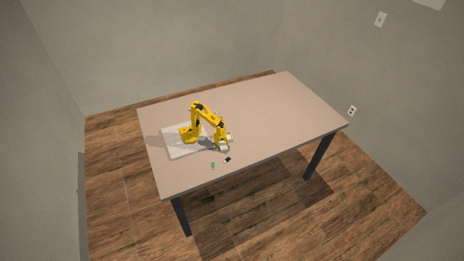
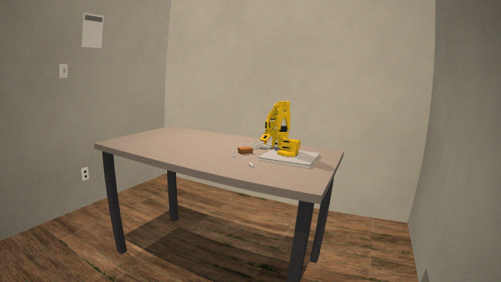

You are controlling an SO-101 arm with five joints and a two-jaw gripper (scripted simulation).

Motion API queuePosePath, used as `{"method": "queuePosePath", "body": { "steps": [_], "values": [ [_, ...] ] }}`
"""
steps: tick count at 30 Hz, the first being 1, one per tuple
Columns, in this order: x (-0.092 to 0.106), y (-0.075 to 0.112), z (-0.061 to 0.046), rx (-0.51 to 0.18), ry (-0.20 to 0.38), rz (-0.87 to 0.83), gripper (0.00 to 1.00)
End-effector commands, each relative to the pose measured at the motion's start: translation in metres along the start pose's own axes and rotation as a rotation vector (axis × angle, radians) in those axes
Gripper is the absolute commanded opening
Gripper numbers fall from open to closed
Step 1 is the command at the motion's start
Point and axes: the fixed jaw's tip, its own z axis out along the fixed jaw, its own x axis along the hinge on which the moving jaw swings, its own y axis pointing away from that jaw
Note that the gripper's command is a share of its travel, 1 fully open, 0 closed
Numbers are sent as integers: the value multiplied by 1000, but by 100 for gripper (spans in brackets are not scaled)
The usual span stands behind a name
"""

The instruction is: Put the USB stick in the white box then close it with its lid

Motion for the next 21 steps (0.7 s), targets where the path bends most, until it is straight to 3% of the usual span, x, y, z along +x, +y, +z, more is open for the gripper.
{"method": "queuePosePath", "body": {
  "steps": [1,21],
  "values": [
    [-2,4,4,-19,-15,-1,25],
    [-2,4,4,-19,-15,-1,26]
  ]
}}
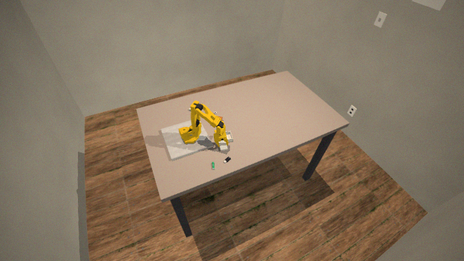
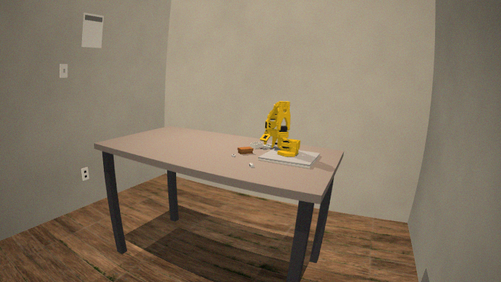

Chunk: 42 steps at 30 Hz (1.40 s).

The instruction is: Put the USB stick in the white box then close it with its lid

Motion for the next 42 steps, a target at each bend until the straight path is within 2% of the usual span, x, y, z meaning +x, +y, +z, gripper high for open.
{"method": "queuePosePath", "body": {
  "steps": [1,32,42],
  "values": [
    [-2,4,4,-19,-15,-1,26],
    [-2,4,3,-19,-15,-1,30],
    [-1,2,-6,-19,-15,-1,30]
  ]
}}
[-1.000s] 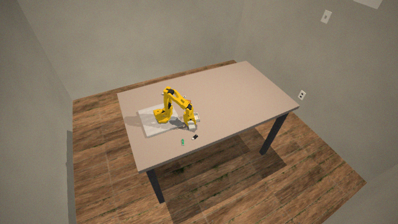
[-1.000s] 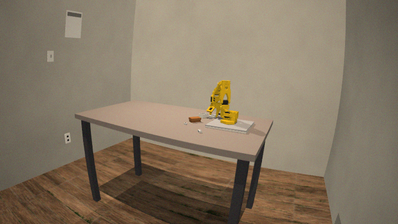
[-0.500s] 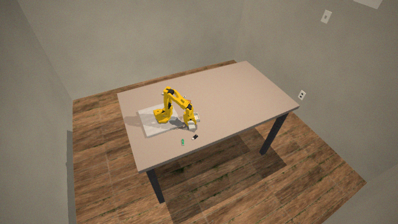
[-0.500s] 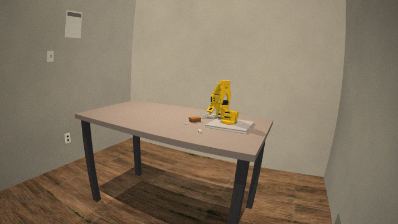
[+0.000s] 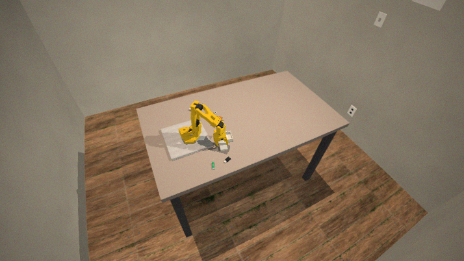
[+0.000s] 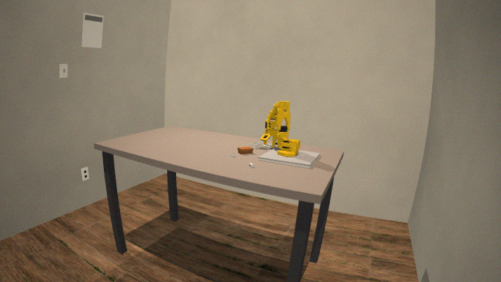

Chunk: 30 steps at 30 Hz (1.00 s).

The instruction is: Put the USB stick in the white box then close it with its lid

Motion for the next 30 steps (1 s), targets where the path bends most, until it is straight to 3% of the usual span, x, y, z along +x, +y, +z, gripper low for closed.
{"method": "queuePosePath", "body": {
  "steps": [1,4,18,30],
  "values": [
    [2,-2,-8,9,4,-1,30],
    [2,-2,-10,9,4,-1,30],
    [2,-1,-42,9,4,-1,30],
    [1,0,-55,9,4,-1,30]
  ]
}}
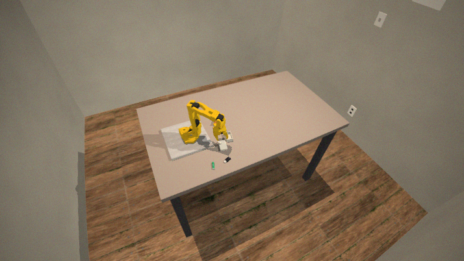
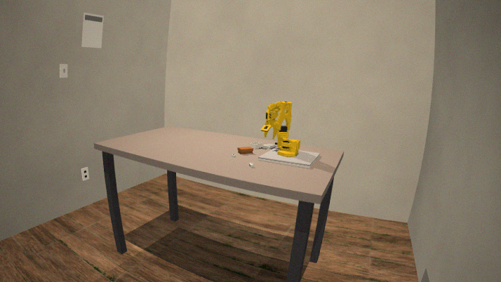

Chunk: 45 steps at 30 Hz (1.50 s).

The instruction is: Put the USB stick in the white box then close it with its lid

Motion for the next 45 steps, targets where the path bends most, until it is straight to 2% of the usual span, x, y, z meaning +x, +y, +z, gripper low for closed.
{"method": "queuePosePath", "body": {
  "steps": [1,26,36,45],
  "values": [
    [2,-1,-7,21,13,-1,30],
    [2,-1,-7,21,13,-1,30],
    [6,-7,-16,21,13,-1,30],
    [6,-7,-16,21,13,-1,30]
  ]
}}
